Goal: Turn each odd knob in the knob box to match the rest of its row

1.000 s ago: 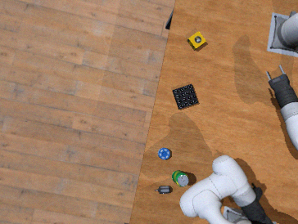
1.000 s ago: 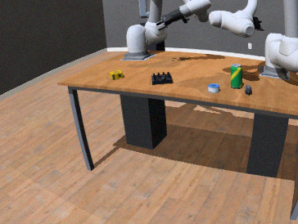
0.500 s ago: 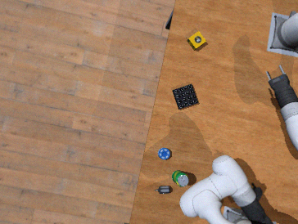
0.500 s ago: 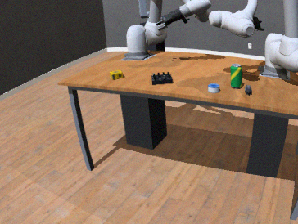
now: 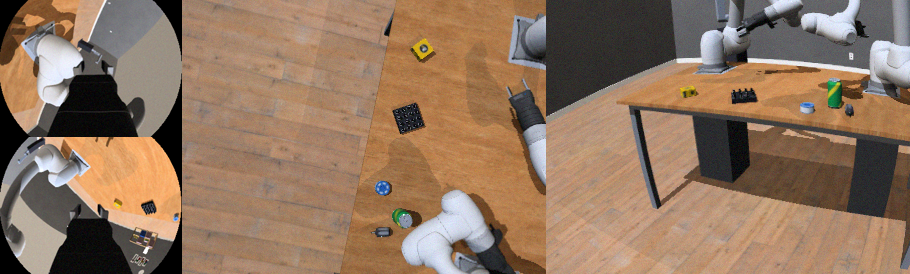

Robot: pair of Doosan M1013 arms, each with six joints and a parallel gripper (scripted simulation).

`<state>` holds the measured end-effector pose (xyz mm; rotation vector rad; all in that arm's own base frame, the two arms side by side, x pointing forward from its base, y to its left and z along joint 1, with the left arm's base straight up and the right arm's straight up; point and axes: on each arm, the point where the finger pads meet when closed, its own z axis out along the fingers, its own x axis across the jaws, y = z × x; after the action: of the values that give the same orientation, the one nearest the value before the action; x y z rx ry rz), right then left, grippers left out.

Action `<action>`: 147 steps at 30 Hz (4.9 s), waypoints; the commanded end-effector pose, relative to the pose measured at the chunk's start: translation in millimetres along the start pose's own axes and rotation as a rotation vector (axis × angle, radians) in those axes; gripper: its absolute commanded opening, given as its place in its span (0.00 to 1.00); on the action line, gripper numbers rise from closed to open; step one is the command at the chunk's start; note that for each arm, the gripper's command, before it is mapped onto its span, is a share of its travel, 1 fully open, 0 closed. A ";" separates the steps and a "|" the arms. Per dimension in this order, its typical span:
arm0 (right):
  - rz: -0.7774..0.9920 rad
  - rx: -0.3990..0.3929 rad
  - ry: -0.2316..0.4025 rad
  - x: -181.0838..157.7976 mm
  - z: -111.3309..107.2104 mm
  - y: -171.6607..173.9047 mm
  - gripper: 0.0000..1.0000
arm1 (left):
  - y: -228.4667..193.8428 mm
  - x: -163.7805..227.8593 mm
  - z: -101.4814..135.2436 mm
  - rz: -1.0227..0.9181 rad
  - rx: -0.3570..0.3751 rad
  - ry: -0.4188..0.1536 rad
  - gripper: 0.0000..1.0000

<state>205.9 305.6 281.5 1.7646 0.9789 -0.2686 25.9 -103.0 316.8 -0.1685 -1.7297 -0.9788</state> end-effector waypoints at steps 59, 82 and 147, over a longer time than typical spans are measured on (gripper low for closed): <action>-0.199 0.785 -0.302 -1.1 239.9 88.5 1.00 | 0.1 0.1 -0.1 0.000 0.000 0.000 1.00; -0.137 1.406 -0.181 -83.4 404.0 80.2 1.00 | 0.1 0.1 -0.1 0.000 0.000 0.000 1.00; 0.734 1.884 0.622 -333.8 551.2 -123.1 1.00 | 0.1 0.1 -0.1 0.000 0.000 0.000 1.00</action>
<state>57.2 -318.3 163.9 3.9274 0.1299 -0.1625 25.9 -103.0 316.8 -0.1685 -1.7297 -0.9788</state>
